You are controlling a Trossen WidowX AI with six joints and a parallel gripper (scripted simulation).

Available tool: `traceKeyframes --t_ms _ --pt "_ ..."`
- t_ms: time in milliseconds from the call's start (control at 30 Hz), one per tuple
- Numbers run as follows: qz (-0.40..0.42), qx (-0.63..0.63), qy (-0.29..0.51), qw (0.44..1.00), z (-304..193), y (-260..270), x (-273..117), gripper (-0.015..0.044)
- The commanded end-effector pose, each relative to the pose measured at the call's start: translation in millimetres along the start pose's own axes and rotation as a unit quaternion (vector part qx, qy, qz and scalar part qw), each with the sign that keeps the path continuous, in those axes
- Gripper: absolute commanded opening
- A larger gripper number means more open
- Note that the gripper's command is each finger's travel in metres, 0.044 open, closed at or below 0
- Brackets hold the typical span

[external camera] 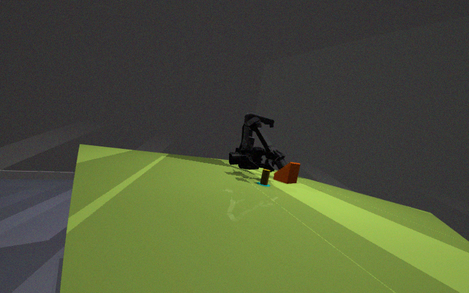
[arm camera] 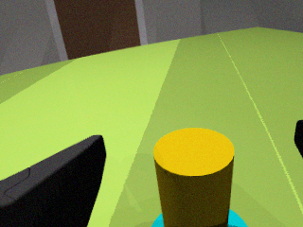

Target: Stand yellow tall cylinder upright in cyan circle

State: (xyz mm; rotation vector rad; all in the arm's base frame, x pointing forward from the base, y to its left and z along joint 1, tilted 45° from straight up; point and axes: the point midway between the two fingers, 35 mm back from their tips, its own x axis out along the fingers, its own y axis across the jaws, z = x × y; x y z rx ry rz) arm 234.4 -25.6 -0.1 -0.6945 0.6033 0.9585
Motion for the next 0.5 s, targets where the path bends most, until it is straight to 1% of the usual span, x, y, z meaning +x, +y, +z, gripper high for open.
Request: traceKeyframes --t_ms 0,333,400,467 --pt "-0.001 -0.004 0.001 1.000 17 -3 -2 0.0400" --pt "-0.003 -0.004 -0.007 1.000 73 0 -9 0.0400" --pt "-0.003 -0.004 -0.008 1.000 76 1 -10 0.0400" --pt "0.015 0.013 0.011 1.000 76 2 -6 0.0400"
